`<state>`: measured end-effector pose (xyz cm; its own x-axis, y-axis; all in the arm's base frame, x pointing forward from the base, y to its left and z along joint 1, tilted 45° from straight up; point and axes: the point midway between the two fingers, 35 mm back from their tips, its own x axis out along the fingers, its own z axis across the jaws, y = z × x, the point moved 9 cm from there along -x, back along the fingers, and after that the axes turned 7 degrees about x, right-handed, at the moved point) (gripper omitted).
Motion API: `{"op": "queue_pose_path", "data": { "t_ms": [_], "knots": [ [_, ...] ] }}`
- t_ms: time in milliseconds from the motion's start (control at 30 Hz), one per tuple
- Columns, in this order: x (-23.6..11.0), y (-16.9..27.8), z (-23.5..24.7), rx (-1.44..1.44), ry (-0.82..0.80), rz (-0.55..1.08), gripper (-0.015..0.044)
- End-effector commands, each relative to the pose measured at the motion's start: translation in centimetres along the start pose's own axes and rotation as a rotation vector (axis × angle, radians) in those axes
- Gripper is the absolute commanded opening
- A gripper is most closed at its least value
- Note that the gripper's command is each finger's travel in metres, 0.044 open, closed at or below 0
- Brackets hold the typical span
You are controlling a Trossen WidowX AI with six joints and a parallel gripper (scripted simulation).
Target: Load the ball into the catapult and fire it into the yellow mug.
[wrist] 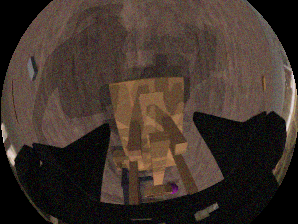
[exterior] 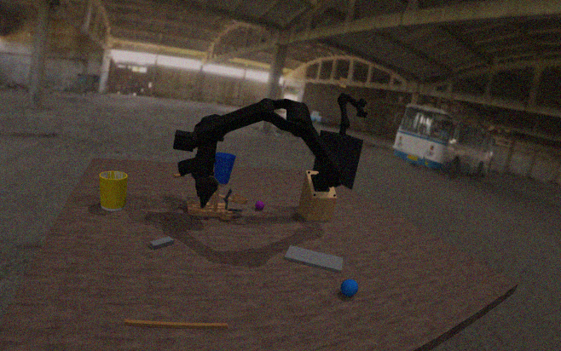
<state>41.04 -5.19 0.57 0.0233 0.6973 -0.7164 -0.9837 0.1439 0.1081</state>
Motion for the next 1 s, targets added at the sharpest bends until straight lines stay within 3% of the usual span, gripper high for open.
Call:
{"op": "queue_pose_path", "data": {
  "t_ms": [0, 367, 567, 667, 967],
  "knots": [
    [0.0, 0.0, 0.0, 0.000, 0.000, 0.000, 0.0414],
    [0.0, 0.0, 0.0, 0.000, 0.000, 0.000, 0.0125],
    [-0.3, 0.0, 0.0, 0.000, 0.000, 0.000, 0.0065],
    [-3.9, -0.1, -0.1, 0.001, 0.001, 0.000, 0.0000],
    [-4.6, -0.1, 0.0, 0.004, -0.001, 0.002, 0.0000]
  ]
}}
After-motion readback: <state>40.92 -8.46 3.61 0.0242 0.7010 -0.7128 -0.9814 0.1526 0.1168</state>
